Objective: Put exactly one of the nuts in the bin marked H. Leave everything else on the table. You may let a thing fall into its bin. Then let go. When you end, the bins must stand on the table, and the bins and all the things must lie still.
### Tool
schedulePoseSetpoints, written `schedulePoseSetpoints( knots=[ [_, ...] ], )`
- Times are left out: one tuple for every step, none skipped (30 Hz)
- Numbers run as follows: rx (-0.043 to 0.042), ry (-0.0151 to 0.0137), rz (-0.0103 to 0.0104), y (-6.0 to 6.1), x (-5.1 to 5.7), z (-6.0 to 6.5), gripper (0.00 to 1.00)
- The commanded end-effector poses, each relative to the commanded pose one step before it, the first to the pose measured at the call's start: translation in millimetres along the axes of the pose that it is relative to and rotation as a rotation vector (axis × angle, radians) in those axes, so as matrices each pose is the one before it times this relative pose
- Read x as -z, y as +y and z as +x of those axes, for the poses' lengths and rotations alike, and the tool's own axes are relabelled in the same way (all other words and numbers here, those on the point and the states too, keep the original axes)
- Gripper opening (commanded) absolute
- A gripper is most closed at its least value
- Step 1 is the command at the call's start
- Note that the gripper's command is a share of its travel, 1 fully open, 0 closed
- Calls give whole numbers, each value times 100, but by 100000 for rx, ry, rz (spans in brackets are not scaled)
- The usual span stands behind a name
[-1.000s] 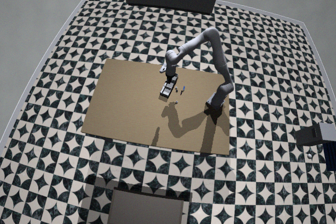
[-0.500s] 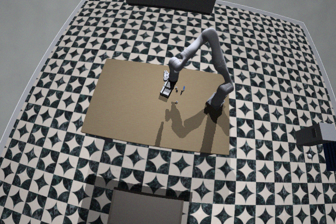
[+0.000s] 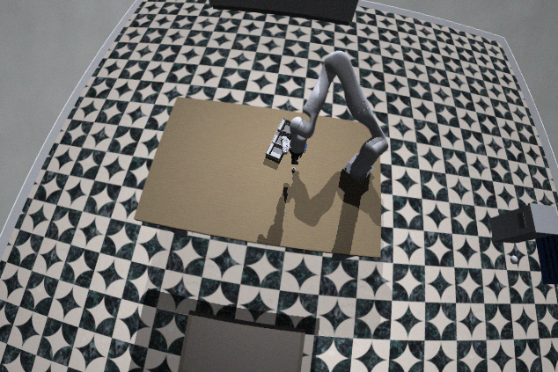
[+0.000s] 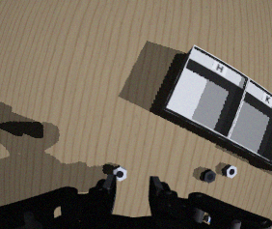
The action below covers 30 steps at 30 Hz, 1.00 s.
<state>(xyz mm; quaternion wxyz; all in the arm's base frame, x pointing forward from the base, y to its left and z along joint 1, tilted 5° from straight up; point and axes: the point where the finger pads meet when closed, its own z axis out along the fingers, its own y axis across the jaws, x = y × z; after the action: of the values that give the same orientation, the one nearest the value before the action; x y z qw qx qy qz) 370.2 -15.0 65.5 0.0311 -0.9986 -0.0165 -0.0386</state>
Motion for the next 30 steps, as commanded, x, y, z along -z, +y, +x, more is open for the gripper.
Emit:
schedulePoseSetpoints(
  knots=[
    [3752, -1533, 420, -1856, -1092, -1262, 31],
    [1, -2, 2, -113, 6, -59, 31],
    [0, 1, -1, -84, -3, -28, 31],
    [0, 1, 0, -52, -2, -4, 31],
    [0, 0, 0, -25, -1, 11, 31],
    [0, 0, 0, -3, -1, 20, 31],
    [0, 0, 0, 14, 0, 25, 31],
    [0, 1, 1, 30, 3, 20, 31],
    [0, 0, -1, 31, -2, 27, 31],
    [0, 0, 0, 0, 0, 0, 31],
    [0, 0, 0, 0, 0, 0, 31],
    [0, 0, -1, 43, -2, 26, 31],
    [0, 0, -1, 45, -1, 21, 31],
    [0, 0, -1, 46, -1, 21, 31],
    [0, 0, 0, 45, 0, 19, 31],
    [0, 0, 0, 43, 0, 17, 31],
    [0, 0, 0, 41, 0, 16, 31],
    [0, 0, 0, 38, 0, 14, 31],
    [0, 0, 0, 34, 0, 12, 31],
    [0, 0, 0, 31, 0, 11, 31],
    [0, 0, 0, 28, 0, 9, 31],
    [0, 0, 0, 25, 0, 8, 31],
    [0, 0, 0, 22, 0, 7, 31],
    [0, 0, 0, 19, 0, 6, 31],
    [0, 0, 0, 16, 0, 5, 31],
    [0, 0, 0, 14, 0, 4, 31],
    [0, 0, 0, 0, 0, 0, 31],
    [0, 0, 0, 0, 0, 0, 31],
    [0, 0, 0, 10, 1, 3, 31],
    [0, 0, 0, 8, 0, 2, 31]
  ],
)
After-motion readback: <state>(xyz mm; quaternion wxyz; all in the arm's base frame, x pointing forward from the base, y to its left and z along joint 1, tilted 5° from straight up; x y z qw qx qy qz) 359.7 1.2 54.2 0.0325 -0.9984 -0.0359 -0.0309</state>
